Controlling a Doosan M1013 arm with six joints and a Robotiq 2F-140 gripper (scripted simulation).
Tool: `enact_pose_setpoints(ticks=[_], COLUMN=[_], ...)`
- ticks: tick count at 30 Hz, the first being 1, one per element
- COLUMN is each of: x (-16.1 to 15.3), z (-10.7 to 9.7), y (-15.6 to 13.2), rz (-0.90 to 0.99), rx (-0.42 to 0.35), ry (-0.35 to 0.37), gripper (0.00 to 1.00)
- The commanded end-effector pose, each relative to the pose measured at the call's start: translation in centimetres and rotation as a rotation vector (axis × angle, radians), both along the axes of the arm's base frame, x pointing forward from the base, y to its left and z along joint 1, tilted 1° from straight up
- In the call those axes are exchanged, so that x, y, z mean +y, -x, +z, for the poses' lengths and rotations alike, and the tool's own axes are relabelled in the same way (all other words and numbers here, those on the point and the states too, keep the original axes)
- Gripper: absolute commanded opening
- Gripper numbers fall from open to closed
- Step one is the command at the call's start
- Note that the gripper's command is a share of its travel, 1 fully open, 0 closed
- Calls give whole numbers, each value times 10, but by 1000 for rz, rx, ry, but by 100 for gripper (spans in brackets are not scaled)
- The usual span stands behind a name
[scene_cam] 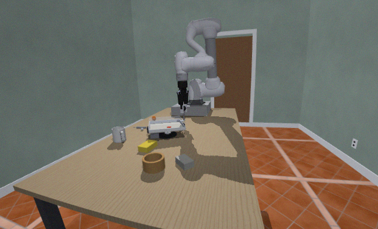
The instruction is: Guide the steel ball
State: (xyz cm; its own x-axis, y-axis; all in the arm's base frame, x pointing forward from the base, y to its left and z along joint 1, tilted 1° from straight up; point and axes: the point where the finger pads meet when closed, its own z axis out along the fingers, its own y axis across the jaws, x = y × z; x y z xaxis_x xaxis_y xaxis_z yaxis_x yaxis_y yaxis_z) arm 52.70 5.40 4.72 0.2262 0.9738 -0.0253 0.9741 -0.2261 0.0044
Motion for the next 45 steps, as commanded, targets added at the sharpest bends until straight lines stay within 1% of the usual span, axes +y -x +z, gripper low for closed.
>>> enact_pose_setpoints(ticks=[1, 14, 26, 45], x=[0, 0, 0, 0], z=[0, 0, 6, 7], y=[0, 0, -3, -3], rz=[0, 0, 0, 0], rx=[0, 0, 0, 0], ry=[0, 0, 0, 0], gripper=[0, 0, 0, 0])
